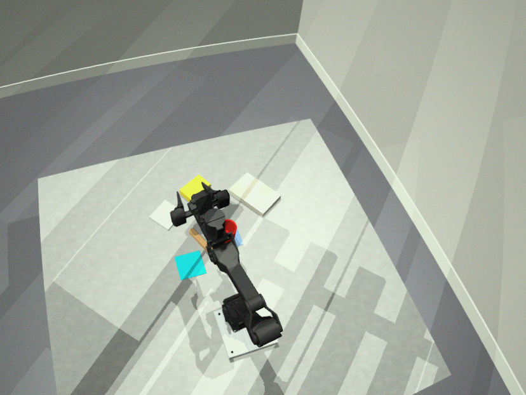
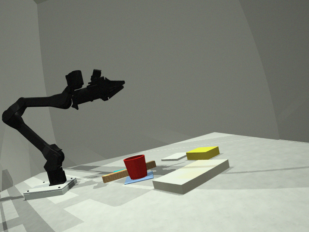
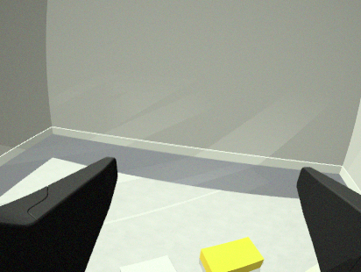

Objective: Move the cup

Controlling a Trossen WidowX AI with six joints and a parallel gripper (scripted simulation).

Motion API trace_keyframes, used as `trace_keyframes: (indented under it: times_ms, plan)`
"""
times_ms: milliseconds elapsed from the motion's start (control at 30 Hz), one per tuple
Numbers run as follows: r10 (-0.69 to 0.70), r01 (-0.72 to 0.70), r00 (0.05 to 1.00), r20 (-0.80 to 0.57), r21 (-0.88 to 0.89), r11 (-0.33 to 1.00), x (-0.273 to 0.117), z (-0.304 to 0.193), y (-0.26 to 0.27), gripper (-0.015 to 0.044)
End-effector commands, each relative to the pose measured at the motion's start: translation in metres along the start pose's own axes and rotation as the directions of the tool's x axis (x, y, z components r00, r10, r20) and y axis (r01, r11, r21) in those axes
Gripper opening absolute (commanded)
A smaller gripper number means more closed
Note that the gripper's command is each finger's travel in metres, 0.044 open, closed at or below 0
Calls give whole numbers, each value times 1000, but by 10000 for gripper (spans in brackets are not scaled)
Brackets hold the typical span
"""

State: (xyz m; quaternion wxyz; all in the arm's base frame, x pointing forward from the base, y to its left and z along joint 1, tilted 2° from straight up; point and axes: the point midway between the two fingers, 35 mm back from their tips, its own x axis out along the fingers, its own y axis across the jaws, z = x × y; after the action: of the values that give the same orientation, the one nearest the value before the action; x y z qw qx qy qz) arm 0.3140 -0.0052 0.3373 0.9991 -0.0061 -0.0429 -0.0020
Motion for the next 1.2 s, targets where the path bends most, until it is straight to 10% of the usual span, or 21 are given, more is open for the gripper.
trace_keyframes:
  times_ms: [0,167,333,700,1167]
  plan:
    - [-3,3,1000,-14,-15,1000,1,-2,-1,374]
    - [-84,-68,926,-368,-382,922,26,-63,-32,243]
    - [-135,-432,684,-717,-546,718,23,-131,-68,148]
    - [-2,-986,-15,-1000,15,169,-44,-209,-110,148]
    - [3,-987,-27,-1000,27,158,-44,-210,-108,148]
